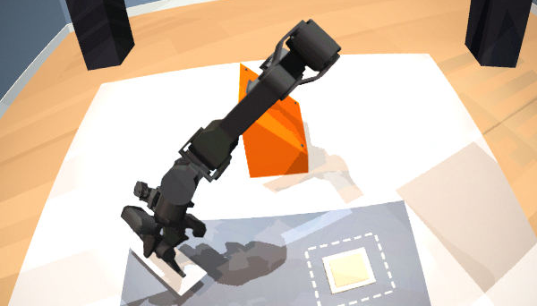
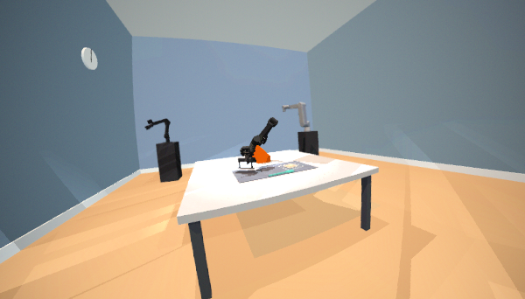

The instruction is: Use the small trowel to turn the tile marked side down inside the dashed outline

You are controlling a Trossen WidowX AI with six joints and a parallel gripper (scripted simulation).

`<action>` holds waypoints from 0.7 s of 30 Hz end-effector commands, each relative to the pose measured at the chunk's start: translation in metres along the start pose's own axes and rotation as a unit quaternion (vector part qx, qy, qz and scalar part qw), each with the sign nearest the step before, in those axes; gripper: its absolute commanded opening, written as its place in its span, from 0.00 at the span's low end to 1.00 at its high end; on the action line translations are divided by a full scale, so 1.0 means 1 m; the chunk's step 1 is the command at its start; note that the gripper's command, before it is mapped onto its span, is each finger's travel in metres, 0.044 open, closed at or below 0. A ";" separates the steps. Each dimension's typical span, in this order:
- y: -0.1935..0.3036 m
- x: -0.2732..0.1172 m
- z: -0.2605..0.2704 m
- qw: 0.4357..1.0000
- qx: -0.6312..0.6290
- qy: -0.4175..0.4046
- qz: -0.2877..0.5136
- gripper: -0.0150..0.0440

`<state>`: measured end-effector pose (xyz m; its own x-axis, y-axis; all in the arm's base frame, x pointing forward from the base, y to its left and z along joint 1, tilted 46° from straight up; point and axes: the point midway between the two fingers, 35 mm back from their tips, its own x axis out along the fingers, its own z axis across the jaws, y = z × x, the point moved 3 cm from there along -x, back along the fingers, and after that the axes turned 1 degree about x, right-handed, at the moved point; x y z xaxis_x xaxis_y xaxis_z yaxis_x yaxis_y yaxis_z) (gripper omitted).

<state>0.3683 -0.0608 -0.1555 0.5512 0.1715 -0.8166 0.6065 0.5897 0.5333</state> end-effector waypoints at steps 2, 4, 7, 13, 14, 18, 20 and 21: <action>0.001 0.005 0.000 1.000 0.002 -0.007 -0.001 0.25; 0.001 0.008 -0.002 1.000 0.002 -0.007 -0.001 0.25; 0.002 0.011 -0.006 1.000 0.002 -0.007 0.000 0.25; 0.002 0.018 -0.013 1.000 0.003 -0.006 0.000 0.25; 0.002 0.019 -0.014 1.000 0.003 -0.006 0.000 0.25; 0.002 0.024 -0.019 1.000 0.004 -0.006 0.000 0.25; 0.002 0.025 -0.021 1.000 0.004 -0.005 0.000 0.25; 0.002 0.025 -0.021 1.000 0.004 -0.005 0.000 0.25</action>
<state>0.3691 -0.0379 -0.1789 0.5490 0.1747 -0.8173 0.6076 0.5881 0.5338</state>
